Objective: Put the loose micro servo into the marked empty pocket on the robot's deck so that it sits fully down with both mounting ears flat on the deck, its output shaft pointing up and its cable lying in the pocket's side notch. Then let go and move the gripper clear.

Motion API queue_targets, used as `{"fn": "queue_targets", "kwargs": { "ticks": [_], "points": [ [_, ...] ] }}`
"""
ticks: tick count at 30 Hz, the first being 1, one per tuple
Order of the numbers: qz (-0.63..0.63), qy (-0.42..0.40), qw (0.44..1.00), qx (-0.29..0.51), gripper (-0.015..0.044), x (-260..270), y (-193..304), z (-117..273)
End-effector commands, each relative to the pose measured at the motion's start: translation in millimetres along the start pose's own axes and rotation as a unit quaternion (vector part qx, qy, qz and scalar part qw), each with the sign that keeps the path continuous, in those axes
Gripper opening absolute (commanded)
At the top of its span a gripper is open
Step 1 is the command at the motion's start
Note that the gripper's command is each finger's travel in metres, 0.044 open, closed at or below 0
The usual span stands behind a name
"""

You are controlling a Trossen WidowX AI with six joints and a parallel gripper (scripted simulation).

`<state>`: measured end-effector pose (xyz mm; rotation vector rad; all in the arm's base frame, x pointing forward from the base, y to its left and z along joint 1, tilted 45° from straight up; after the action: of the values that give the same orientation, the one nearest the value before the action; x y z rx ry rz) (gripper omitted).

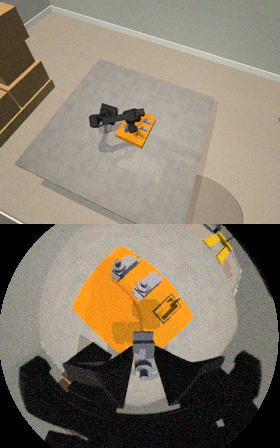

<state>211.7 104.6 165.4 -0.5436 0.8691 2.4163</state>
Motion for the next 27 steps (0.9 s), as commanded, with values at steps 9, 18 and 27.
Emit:
{"fn": "queue_targets", "kwargs": {
  "ticks": [9, 18, 27],
  "points": [
    [-0.211, 0.002, 0.977, 0.001, 0.0000, -0.3, 0.6, 0.1],
    [-0.360, 0.002, 0.933, 0.000, 0.0000, -0.3, 0.6, 0.1],
    [-0.384, 0.002, 0.923, 0.000, 0.0000, -0.8, 0.2, 0.1]
  ]
}}
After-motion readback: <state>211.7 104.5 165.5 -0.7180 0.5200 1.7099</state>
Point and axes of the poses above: the point midway between the two fingers, 35 mm back from their tips, its own z axis back along the fingers, its own x axis across the jaws, y = z × x, the point moved 8 cm from there along z, back along the fingers, and after that the axes turned 5 degrees about z, right-handed, at the moved point
